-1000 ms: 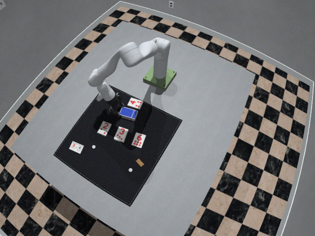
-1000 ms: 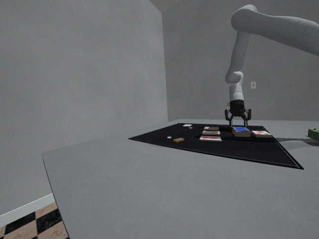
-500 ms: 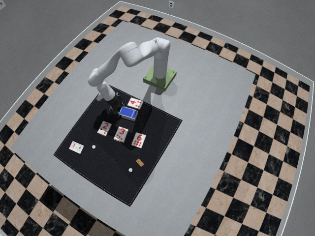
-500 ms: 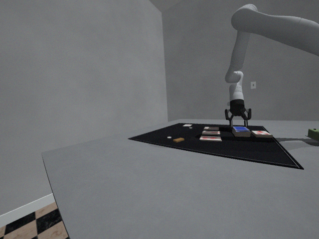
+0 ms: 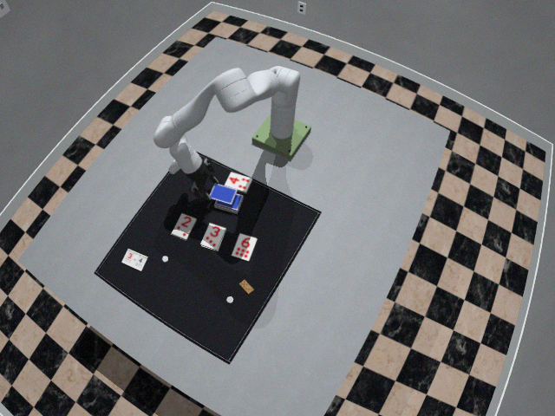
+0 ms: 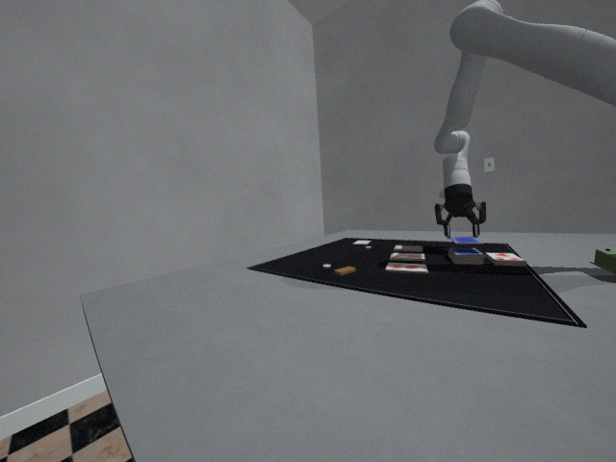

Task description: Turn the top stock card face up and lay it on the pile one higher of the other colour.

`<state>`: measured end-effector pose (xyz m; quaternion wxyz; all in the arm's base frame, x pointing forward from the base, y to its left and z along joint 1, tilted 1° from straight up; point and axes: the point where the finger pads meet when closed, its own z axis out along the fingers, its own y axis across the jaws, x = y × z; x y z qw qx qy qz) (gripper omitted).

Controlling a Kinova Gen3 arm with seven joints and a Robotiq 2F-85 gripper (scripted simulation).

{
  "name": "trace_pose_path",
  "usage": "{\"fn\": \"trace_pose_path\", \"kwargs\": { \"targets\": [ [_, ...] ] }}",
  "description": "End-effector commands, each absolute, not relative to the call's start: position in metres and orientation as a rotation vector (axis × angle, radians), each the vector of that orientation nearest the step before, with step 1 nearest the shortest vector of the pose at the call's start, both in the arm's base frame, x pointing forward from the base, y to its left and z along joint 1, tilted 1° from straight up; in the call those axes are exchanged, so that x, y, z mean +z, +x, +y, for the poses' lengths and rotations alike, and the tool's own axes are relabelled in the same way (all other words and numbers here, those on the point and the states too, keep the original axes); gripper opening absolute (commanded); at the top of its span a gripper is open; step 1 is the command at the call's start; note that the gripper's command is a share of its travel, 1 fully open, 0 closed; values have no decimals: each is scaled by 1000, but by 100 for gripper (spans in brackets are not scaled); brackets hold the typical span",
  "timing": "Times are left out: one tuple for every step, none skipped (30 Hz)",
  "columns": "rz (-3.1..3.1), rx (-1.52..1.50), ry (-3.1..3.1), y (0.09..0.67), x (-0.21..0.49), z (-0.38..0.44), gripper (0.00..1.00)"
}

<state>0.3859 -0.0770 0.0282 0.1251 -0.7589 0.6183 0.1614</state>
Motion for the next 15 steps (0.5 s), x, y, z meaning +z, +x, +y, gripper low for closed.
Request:
{"fn": "trace_pose_path", "kwargs": {
  "targets": [
    [1792,456,-2212,390,39,-76,71],
    [1792,456,-2212,390,42,-76,71],
    [1792,456,-2212,390,45,-76,71],
    [1792,456,-2212,390,48,-76,71],
    [1792,456,-2212,390,51,-77,71],
    [1792,456,-2212,390,55,-77,71],
    [1792,456,-2212,390,58,-77,71],
    [1792,456,-2212,390,61,-77,71],
    [1792,456,-2212,390,64,-77,71],
    [1792,456,-2212,390,64,-77,71],
    [1792,456,-2212,390,64,-77,71],
    [1792,456,-2212,390,67,-77,71],
    [1792,456,-2212,390,70,-77,71],
    [1792,456,-2212,390,73,-77,71],
    [1792,456,-2212,390,76,-77,71]
  ]
}}
